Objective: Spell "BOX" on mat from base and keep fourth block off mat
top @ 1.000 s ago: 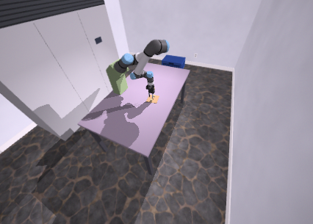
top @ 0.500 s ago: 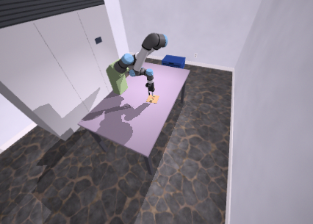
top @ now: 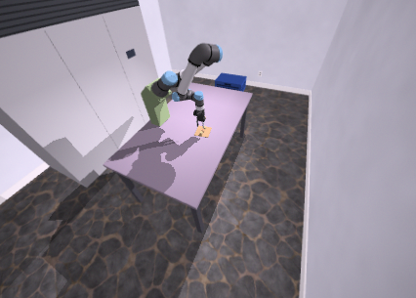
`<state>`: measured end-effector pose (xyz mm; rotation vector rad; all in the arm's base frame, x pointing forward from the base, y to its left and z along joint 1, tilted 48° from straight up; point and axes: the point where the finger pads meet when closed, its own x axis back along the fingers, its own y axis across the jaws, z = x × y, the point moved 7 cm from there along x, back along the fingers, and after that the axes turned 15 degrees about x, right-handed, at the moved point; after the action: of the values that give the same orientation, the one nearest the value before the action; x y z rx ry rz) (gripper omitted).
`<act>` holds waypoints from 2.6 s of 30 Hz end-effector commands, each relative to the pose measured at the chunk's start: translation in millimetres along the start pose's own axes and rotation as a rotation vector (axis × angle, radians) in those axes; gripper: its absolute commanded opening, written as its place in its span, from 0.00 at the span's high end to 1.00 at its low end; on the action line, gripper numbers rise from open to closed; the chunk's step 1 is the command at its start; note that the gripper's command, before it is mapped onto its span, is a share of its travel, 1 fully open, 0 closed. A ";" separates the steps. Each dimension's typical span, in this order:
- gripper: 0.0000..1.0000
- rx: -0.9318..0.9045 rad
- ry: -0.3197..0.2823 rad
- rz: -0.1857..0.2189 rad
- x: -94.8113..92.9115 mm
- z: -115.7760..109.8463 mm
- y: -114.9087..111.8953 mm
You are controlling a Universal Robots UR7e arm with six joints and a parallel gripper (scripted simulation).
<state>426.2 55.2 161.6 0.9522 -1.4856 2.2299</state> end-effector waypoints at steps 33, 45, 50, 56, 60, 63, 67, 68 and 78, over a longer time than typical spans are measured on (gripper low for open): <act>0.00 0.000 0.000 0.001 13.7 0.0 -0.2; 0.00 0.000 0.000 0.001 33.1 0.0 -0.2; 0.00 0.000 0.000 0.001 44.1 0.0 -0.2; 0.00 0.000 0.000 0.001 52.6 0.0 -0.2; 0.00 0.000 0.000 0.001 60.7 0.0 -0.2; 0.00 0.000 0.000 0.001 66.2 0.0 -0.2; 0.00 0.000 0.000 0.001 72.6 0.0 -0.2; 0.00 0.000 0.000 0.001 74.1 0.0 -0.2; 0.00 0.000 0.000 0.001 82.8 0.0 -0.2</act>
<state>367.6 46.3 214.6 0.9521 -1.4857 2.2298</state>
